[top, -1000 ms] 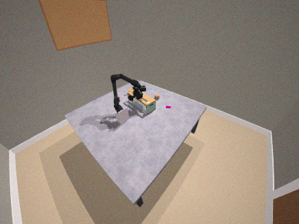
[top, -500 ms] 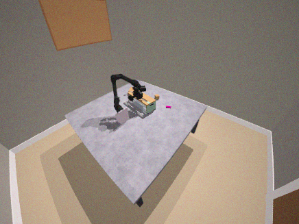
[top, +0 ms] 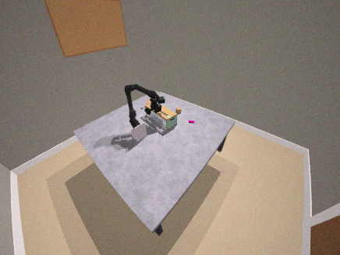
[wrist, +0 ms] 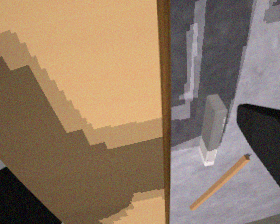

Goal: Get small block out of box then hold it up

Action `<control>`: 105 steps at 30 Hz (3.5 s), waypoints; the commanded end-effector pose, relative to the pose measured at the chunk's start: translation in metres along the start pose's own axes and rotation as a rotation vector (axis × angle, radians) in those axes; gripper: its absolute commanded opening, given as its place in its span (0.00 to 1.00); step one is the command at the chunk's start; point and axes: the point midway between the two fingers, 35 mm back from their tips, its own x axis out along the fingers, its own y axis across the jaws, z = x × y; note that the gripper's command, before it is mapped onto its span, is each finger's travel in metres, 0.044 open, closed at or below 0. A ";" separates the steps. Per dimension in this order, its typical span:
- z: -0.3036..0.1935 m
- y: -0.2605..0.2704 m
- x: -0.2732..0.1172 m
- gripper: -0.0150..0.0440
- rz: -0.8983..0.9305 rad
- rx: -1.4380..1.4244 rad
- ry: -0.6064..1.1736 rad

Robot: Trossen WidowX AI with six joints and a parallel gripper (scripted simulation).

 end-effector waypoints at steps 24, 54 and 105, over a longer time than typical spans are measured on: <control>-0.005 0.000 0.002 0.93 -0.001 0.002 0.004; -0.034 0.001 0.012 0.93 -0.001 0.002 0.006; -0.081 0.003 0.010 0.93 0.001 0.001 0.002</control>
